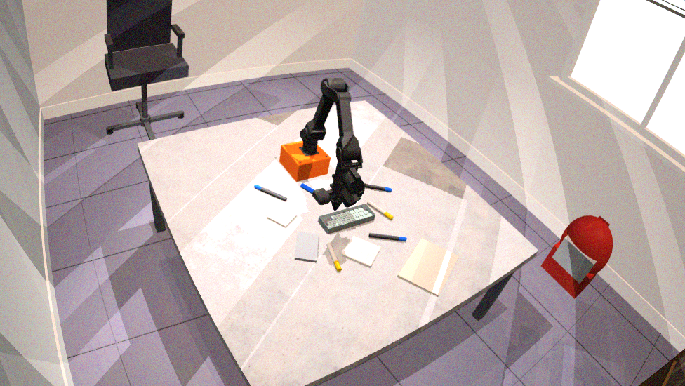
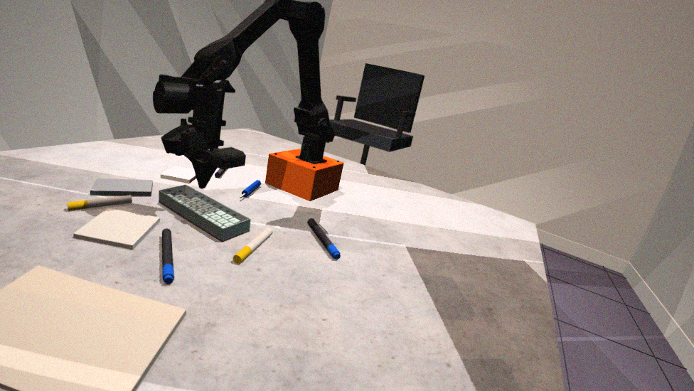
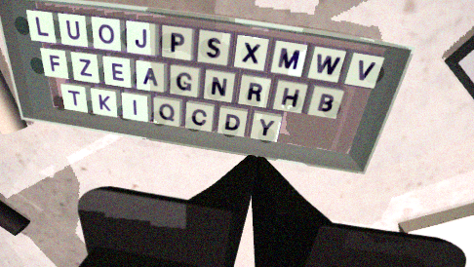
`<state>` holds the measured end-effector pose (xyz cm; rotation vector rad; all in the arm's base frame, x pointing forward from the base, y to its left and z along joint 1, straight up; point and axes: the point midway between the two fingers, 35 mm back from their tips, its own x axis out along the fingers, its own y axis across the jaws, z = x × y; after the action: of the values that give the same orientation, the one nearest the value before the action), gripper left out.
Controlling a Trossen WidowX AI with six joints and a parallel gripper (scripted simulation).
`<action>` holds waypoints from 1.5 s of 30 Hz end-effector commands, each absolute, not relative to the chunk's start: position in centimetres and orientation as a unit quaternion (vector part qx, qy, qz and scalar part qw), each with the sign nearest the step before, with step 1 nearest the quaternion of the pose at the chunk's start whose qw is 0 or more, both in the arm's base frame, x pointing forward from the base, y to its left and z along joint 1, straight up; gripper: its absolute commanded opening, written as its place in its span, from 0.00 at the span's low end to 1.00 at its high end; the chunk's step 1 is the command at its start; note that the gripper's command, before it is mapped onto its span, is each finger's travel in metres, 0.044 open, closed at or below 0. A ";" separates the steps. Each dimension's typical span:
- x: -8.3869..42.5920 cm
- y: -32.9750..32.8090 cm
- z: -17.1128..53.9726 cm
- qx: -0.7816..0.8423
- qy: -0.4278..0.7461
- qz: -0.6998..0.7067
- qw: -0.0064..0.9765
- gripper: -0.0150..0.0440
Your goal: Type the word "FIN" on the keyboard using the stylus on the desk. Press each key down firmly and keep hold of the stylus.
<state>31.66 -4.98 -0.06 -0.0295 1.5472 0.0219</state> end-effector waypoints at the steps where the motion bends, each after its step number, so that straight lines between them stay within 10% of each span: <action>1: 31.6 -4.9 0.0 -0.011 0.697 0.008 0.717 0.25; 33: 31.6 3.2 5.7 -0.010 0.691 0.013 0.723 0.25; 36: 31.5 3.1 5.7 -0.004 0.692 0.007 0.722 0.39; 45: 28.0 0.6 3.7 0.248 0.668 -0.329 0.620 0.51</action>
<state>29.88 1.90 4.76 0.3155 1.5616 -0.3777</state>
